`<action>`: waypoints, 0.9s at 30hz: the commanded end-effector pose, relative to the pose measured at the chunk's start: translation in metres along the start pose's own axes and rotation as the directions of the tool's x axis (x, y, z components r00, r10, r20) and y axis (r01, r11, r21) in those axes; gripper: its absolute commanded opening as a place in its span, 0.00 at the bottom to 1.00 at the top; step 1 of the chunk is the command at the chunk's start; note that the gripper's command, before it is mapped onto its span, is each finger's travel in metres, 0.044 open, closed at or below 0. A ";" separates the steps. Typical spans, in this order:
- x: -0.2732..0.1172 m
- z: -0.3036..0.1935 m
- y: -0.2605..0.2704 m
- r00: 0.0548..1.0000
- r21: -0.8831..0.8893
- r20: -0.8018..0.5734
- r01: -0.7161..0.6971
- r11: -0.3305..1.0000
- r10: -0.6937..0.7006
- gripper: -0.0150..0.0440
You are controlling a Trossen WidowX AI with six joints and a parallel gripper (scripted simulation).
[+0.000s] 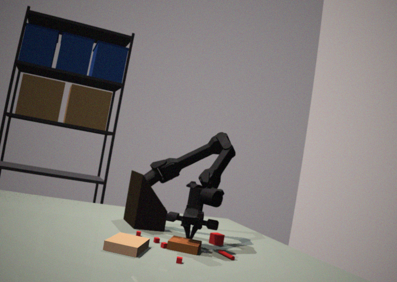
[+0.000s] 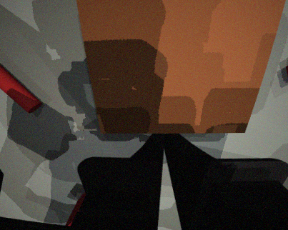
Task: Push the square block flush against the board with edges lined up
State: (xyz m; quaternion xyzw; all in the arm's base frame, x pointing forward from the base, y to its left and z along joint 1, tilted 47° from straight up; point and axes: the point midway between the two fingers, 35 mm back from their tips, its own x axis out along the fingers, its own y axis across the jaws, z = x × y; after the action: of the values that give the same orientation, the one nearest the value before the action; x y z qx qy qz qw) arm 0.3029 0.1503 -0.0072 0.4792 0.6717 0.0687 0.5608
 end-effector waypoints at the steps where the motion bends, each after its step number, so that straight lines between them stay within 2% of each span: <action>1: 0.000 0.008 0.001 1.000 -0.006 0.001 -0.001 1.000 0.001 0.25; 27: 0.000 0.050 0.001 1.000 -0.007 0.002 -0.001 1.000 0.001 0.25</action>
State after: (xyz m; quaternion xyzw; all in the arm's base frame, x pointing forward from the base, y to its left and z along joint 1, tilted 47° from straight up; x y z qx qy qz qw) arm 0.3391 0.1313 -0.0220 0.4785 0.6711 0.0690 0.5620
